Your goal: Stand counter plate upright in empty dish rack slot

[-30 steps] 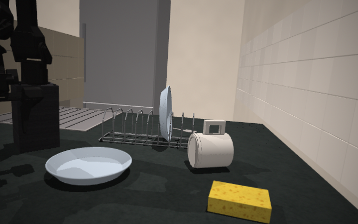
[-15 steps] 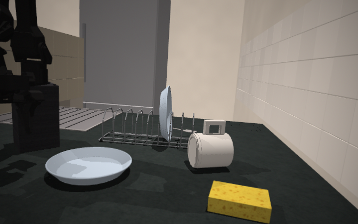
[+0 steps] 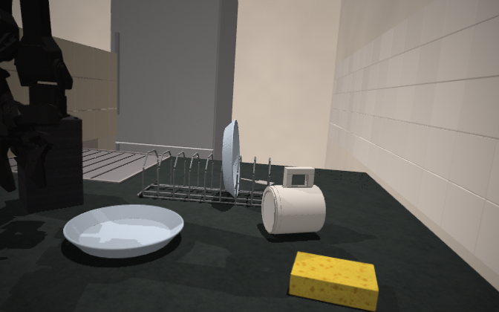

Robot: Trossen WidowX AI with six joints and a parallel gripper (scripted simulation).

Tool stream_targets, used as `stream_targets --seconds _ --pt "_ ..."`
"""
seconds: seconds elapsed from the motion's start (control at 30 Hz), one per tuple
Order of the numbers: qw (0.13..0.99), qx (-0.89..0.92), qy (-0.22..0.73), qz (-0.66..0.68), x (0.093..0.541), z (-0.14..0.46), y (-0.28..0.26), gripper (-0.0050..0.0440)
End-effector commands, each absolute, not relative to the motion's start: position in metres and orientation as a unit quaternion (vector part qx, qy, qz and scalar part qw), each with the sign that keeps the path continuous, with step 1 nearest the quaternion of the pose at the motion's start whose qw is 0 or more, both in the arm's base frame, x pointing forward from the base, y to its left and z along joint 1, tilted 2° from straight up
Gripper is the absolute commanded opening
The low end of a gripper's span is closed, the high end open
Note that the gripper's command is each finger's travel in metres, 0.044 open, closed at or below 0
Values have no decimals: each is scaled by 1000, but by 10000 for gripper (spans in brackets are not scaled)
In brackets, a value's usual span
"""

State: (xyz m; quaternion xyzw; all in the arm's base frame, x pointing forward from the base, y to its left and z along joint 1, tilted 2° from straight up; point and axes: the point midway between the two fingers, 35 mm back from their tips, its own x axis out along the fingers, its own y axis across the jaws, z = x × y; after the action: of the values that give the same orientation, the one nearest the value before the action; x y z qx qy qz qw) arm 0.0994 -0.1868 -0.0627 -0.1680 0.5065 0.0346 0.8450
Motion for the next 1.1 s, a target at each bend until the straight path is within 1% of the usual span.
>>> stream_targets --seconds 0.0,0.43,0.5,1.0,1.07 --pt "841 -210 493 74 101 -64 -182 440" --pt "795 -386 427 191 108 -64 -167 440" --pt "795 -386 427 191 108 -64 -167 440" --pt "694 -577 319 289 116 -62 -152 440" --pt "694 -577 319 289 116 -62 -152 440"
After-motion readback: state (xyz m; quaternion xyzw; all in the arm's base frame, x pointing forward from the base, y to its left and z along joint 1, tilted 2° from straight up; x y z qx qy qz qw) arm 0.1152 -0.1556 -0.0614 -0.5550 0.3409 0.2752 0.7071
